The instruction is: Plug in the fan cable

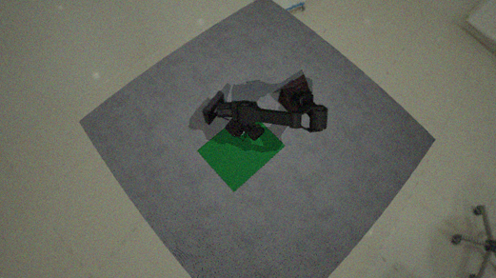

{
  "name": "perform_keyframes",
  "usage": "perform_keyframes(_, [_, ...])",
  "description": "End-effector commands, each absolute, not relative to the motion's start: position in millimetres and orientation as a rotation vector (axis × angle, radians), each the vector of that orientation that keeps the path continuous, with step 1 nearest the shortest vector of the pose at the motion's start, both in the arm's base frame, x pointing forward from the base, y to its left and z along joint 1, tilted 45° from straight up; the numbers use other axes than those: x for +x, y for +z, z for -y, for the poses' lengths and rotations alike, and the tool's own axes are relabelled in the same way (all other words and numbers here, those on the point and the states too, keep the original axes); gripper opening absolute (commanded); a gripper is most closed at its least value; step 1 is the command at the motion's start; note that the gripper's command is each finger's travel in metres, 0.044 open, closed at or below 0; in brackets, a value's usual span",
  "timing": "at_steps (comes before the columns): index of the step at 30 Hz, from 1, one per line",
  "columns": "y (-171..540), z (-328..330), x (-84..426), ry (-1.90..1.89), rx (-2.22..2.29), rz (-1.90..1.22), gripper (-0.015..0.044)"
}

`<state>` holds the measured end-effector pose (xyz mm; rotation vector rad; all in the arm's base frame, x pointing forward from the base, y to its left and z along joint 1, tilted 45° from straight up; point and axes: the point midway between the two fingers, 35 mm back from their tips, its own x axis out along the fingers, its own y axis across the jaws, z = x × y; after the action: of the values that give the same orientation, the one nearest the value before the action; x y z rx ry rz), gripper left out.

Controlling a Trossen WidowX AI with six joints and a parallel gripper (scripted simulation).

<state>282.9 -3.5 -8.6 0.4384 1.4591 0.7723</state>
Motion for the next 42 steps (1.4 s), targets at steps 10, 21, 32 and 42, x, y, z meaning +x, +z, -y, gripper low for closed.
perform_keyframes(10, [-14.4, -3.2, 282.4, 0.772, 0.444, -1.46, 0.0])
perform_keyframes(21, [-19.2, -7.9, 282.0, 0.772, 0.445, -1.46, 0.0])
perform_keyframes(32, [-20.9, -9.6, 281.8, 0.773, 0.445, -1.46, 0.0])
perform_keyframes(42, [-21.2, -10.0, 281.8, 0.773, 0.445, -1.46, 0.0])
